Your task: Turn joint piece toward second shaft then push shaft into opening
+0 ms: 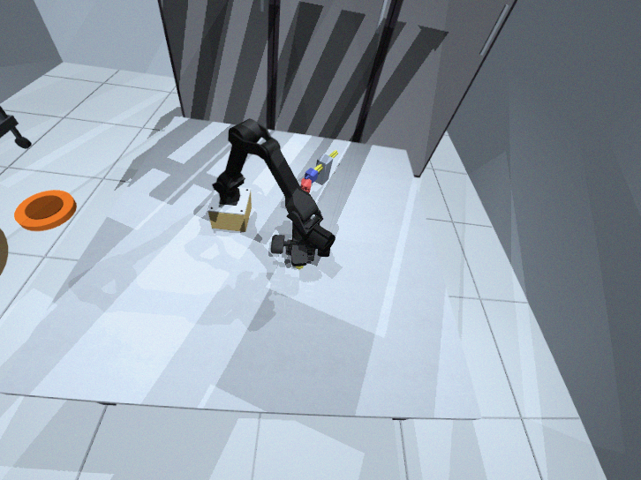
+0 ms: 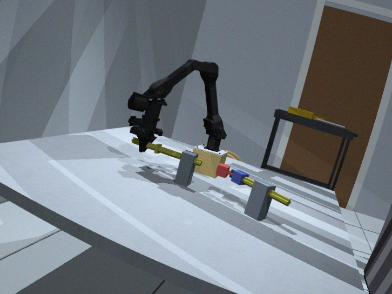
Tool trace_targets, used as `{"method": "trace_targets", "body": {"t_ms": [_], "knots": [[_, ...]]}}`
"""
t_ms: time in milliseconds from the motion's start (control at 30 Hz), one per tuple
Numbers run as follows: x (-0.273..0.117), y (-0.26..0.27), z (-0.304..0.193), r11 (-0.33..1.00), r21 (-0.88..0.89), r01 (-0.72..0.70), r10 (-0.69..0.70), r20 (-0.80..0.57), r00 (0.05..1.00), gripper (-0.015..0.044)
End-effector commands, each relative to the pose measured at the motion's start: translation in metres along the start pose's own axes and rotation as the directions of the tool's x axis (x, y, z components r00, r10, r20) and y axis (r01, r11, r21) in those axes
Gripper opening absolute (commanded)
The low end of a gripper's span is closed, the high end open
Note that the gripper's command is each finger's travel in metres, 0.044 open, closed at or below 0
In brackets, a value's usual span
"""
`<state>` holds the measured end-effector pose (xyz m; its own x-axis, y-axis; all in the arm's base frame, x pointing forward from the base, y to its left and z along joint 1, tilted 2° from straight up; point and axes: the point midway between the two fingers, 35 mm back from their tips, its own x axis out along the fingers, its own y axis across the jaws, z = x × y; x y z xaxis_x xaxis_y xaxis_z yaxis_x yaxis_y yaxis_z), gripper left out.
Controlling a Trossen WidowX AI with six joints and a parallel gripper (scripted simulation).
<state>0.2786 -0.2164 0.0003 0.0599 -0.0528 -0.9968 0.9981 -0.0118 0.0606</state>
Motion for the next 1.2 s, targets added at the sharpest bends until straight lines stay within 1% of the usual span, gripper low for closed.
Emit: {"method": "trace_targets", "body": {"t_ms": [0, 200, 1167], "knots": [[0.0001, 0.0005, -0.0005, 1.000, 0.004, -0.003, 0.003, -0.003, 1.000, 0.0102], [0.0001, 0.0005, -0.0005, 1.000, 0.004, -0.003, 0.003, -0.003, 1.000, 0.0067], [0.0001, 0.0004, 0.0000, 1.000, 0.001, -0.002, 0.002, 0.000, 1.000, 0.0067]]}}
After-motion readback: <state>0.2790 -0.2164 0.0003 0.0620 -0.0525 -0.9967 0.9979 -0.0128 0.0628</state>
